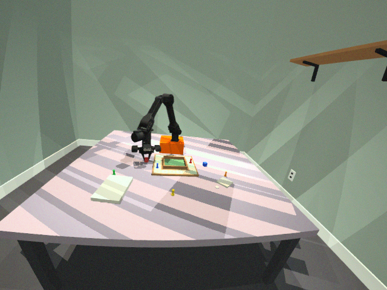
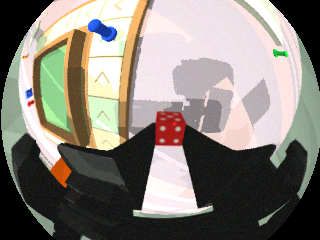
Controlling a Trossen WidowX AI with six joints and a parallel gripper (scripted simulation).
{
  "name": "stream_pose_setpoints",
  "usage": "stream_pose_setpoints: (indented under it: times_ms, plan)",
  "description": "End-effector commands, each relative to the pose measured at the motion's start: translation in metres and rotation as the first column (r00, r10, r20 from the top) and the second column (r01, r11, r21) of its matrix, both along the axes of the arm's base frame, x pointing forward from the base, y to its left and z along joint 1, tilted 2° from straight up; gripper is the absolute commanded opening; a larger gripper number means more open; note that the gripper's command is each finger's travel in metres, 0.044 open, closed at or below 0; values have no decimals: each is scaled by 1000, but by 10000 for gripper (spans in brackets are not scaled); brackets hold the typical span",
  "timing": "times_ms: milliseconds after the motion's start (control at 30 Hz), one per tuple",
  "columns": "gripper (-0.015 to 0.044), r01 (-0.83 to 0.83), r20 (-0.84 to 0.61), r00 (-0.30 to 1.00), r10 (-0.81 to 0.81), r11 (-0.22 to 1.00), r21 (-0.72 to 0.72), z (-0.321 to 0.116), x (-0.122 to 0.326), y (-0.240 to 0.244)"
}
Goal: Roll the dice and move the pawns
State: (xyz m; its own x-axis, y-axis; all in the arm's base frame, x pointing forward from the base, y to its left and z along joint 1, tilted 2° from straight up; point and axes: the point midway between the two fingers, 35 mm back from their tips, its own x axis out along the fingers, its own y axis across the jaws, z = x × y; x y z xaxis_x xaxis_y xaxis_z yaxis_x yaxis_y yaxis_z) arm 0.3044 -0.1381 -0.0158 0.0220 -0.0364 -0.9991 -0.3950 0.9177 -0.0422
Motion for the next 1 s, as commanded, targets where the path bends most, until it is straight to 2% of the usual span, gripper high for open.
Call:
stream_pose_setpoints:
  times_ms: [0, 300, 467, 967]
  plan:
    - [0, -2, 25, 1000, 2, 1000, -7, 33, 6, -1]
    - [0, -2, 25, 1000, 2, 1000, -7, 107, -3, 5]
    - [0, 1, 25, 1000, -1, 1000, -6, 107, -3, 8]
    - [0, 82, 27, 996, -82, 997, 7, 87, -1, 91]
